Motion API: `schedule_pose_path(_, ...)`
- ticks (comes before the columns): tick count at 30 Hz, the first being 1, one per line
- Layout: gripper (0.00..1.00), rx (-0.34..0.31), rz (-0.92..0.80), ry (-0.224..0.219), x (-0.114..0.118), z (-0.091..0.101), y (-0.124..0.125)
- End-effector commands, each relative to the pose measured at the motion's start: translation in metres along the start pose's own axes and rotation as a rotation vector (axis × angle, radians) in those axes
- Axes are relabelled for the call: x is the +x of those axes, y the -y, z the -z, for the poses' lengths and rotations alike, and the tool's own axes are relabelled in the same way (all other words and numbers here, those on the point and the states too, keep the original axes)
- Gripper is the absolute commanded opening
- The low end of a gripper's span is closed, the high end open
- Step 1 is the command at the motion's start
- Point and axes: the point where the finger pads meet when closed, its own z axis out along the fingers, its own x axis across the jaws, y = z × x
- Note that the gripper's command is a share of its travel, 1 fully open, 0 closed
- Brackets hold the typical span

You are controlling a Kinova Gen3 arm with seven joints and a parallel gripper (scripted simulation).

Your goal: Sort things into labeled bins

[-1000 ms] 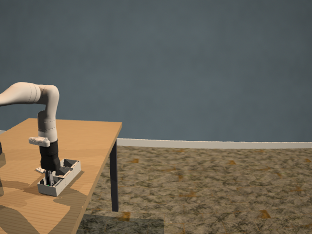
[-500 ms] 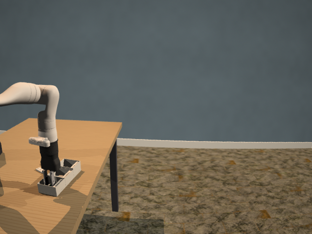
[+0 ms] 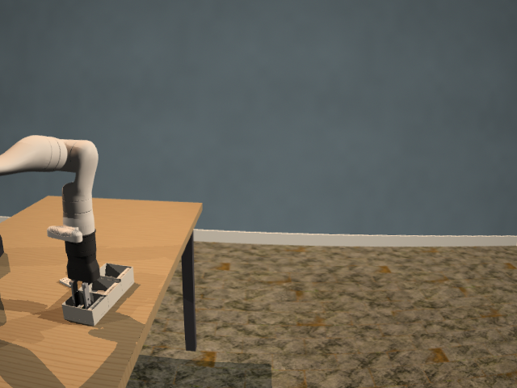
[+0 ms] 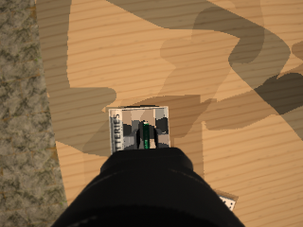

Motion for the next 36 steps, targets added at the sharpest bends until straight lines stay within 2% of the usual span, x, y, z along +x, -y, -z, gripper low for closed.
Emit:
schedule_pose_path(1, 0.54, 0.000, 0.000, 0.006, -0.002, 0.005, 0.000)
schedule_pose_path(20, 0.54, 0.000, 0.000, 0.006, -0.002, 0.025, 0.000)
schedule_pose_path(25, 0.54, 0.000, 0.000, 0.006, -0.002, 0.050, 0.000)
schedule_pose_path(34, 0.54, 0.000, 0.000, 0.006, -0.002, 0.050, 0.000)
schedule_pose_path(35, 0.79, 0.000, 0.050, 0.006, 0.003, 0.050, -0.007)
schedule_pose_path(36, 0.79, 0.000, 0.050, 0.006, 0.003, 0.050, -0.007)
